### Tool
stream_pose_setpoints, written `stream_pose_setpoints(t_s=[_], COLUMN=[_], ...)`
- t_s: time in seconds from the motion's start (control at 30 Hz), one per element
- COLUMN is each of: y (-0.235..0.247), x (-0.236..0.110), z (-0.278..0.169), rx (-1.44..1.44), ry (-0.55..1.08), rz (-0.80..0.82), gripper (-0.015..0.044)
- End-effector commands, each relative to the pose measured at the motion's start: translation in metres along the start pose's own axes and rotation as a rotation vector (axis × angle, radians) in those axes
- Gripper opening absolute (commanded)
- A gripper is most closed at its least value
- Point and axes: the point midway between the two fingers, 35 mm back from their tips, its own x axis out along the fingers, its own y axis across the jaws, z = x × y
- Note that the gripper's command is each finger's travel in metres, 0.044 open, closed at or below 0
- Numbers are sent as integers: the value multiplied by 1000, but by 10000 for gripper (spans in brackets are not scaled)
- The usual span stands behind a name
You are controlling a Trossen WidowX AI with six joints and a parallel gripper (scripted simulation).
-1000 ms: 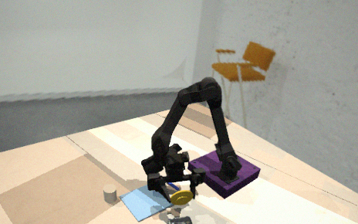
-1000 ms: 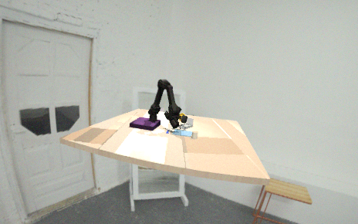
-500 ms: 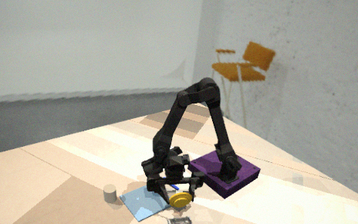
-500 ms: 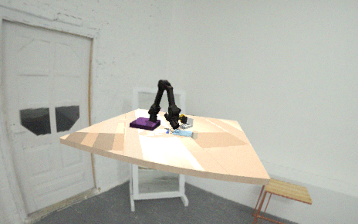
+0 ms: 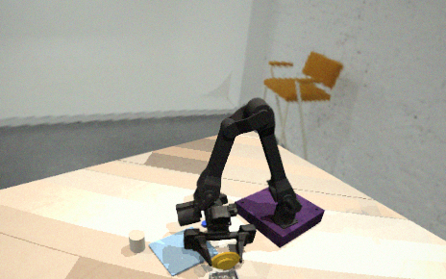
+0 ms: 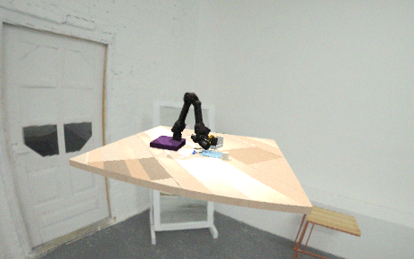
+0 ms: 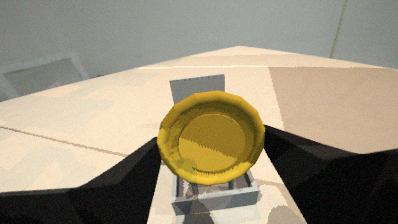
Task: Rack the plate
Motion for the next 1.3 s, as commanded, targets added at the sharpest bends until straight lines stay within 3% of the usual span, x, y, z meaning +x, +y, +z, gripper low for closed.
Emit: stream_pose_setpoints(t_s=[0.0,1.27], y=[0,2], x=[4,28], z=[1,-13], rx=[2,-3], ry=[-5,1], rz=[0,-1], gripper=[0,0])
